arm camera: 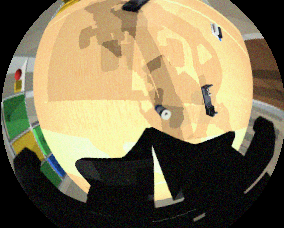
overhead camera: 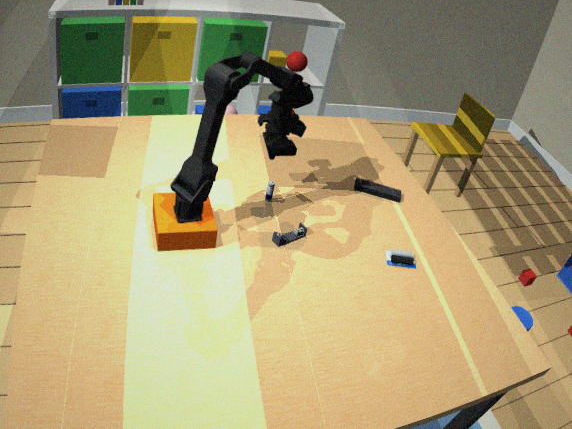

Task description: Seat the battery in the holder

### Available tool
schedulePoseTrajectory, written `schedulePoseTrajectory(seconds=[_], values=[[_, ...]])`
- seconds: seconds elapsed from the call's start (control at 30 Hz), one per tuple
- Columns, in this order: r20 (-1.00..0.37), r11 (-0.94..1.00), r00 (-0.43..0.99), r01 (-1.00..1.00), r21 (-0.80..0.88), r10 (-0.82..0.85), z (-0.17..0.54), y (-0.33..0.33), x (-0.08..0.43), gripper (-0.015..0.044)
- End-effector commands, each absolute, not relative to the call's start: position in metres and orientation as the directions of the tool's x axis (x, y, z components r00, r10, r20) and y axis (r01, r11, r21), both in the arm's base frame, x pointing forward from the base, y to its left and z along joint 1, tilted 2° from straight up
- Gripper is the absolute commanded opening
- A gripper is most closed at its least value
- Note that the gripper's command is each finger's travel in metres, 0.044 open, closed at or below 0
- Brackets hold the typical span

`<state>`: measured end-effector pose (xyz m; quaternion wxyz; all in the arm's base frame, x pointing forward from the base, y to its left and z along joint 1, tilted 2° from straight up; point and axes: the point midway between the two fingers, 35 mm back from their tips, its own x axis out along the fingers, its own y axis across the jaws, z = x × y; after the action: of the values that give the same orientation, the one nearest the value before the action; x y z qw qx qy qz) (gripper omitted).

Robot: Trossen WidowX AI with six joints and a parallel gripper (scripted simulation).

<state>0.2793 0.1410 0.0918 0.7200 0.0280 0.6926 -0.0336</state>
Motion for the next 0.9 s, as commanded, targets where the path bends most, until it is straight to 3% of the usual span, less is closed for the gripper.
schedulePoseTrajectory(seconds=[0.0,0.23,0.87], values=[[-0.999,0.996,0.031,0.093,-0.014,-0.017,0.073,0.142,0.281,0.0000],[-0.999,0.996,0.031,0.093,-0.015,-0.017,0.016,0.140,0.281,0.0000],[-0.999,0.996,0.031,0.093,-0.017,-0.020,0.015,0.115,0.280,0.0000]])
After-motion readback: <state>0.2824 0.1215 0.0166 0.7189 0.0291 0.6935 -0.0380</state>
